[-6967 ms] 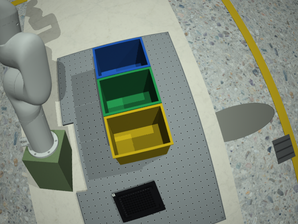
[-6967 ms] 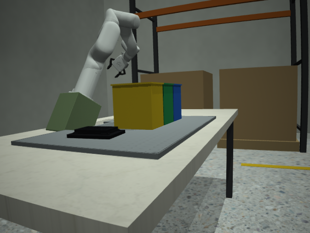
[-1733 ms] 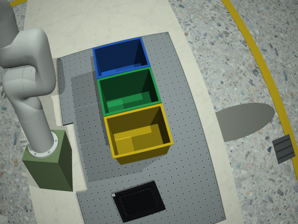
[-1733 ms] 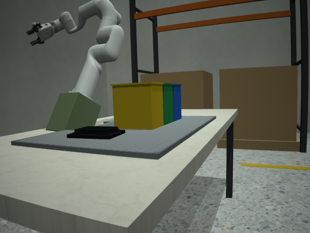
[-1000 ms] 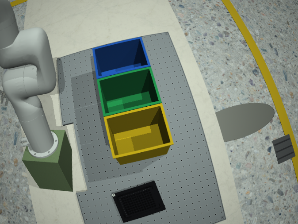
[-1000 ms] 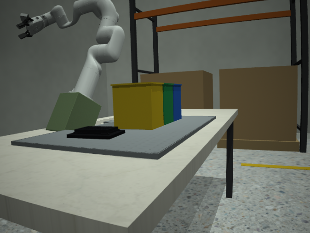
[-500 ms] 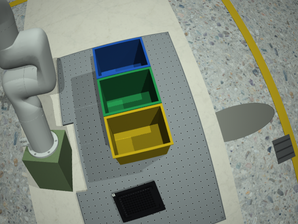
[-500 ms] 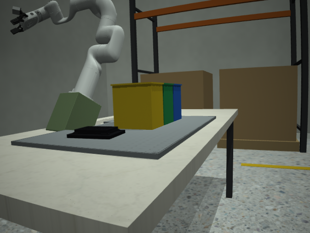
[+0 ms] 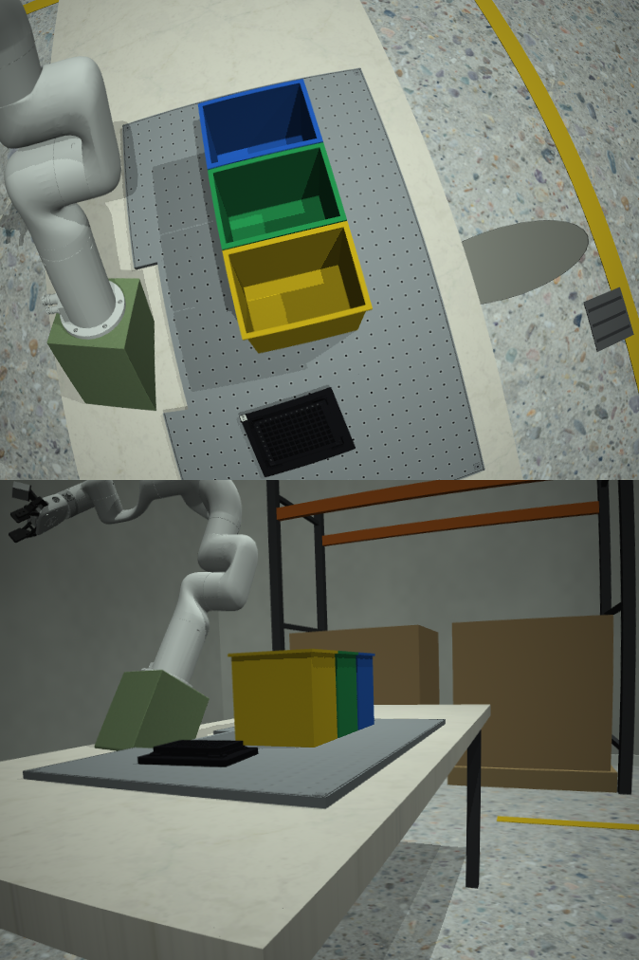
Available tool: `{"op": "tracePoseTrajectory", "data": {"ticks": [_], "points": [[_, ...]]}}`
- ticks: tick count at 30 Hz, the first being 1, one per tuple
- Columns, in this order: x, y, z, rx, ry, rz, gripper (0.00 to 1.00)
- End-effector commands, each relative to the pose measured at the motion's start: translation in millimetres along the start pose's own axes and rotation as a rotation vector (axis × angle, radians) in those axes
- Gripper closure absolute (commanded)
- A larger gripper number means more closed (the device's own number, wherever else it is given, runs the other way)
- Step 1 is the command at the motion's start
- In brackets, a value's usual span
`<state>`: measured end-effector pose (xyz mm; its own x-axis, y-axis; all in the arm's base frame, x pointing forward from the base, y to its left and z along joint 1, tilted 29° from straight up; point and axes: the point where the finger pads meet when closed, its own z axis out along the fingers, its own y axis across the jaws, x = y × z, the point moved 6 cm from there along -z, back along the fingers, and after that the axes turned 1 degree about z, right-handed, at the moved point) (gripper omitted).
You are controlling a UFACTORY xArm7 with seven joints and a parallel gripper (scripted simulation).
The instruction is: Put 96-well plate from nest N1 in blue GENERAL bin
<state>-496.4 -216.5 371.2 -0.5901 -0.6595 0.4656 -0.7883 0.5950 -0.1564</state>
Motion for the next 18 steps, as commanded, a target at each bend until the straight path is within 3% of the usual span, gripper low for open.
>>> {"op": "tracePoseTrajectory", "data": {"ticks": [1, 4, 15, 18], "points": [[6.1, -14.1, 9.2, 0.042, -0.038, -0.099, 0.0], [8.1, -21.8, 14.3, 0.059, -0.054, -0.138, 0.0], [13.1, -68.9, 42.2, 0.059, -0.054, -0.137, 0.0], [13.4, -71.1, 43.5, 0.059, -0.054, -0.137, 0.0]]}}
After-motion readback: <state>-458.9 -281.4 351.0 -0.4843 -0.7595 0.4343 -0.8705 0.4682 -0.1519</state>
